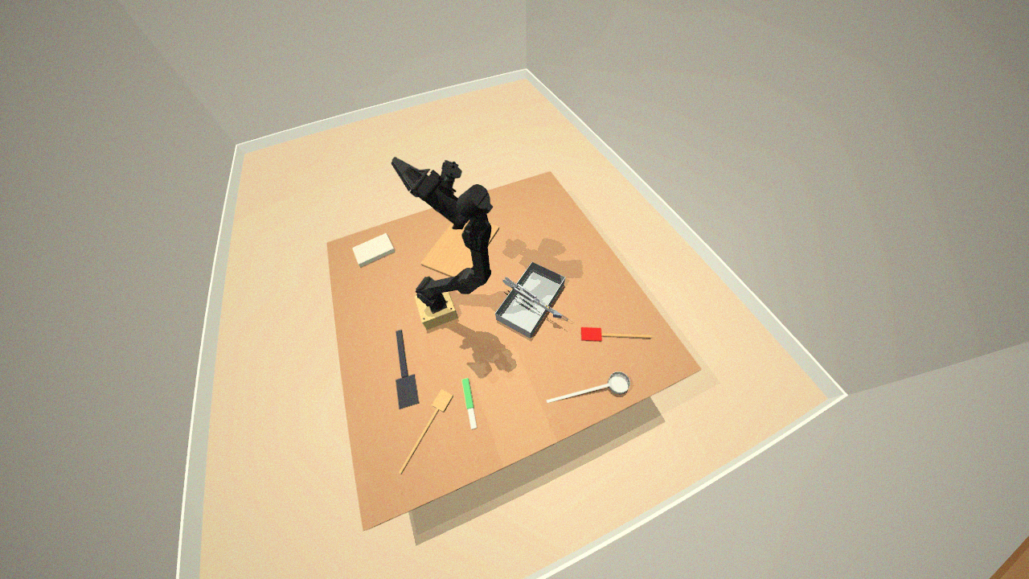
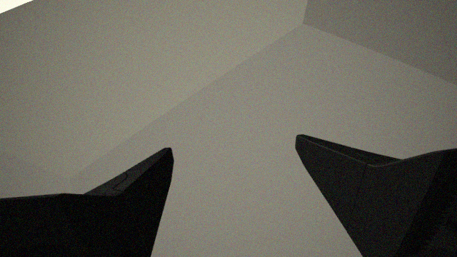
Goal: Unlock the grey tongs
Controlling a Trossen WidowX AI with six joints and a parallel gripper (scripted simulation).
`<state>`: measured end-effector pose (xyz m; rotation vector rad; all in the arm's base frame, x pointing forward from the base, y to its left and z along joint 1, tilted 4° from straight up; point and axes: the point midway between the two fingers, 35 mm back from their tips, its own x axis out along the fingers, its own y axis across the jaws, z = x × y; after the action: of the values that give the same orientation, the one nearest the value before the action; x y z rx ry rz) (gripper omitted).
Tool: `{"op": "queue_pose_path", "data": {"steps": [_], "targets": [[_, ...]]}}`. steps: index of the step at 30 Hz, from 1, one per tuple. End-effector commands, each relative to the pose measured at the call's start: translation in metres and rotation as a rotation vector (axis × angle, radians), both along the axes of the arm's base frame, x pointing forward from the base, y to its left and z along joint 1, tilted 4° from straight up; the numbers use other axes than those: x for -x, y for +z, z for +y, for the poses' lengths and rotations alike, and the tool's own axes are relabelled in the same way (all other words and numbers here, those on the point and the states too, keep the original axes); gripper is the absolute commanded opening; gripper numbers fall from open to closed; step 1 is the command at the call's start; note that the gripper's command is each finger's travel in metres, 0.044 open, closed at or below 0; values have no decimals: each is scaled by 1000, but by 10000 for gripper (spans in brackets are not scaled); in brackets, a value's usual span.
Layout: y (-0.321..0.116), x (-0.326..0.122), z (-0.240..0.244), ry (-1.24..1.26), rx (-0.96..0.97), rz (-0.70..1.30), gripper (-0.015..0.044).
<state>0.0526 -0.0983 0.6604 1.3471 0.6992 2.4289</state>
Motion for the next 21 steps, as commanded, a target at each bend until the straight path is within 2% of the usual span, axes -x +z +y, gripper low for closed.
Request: {"op": "queue_pose_path", "data": {"steps": [1,2,15,21], "targets": [[0,1,1,-3,2,-2,426],[0,3,2,-11,3,-3,440],[-5,37,44,-156,100,-63,440],[-13,61,89,-311,197,-122,440]]}}
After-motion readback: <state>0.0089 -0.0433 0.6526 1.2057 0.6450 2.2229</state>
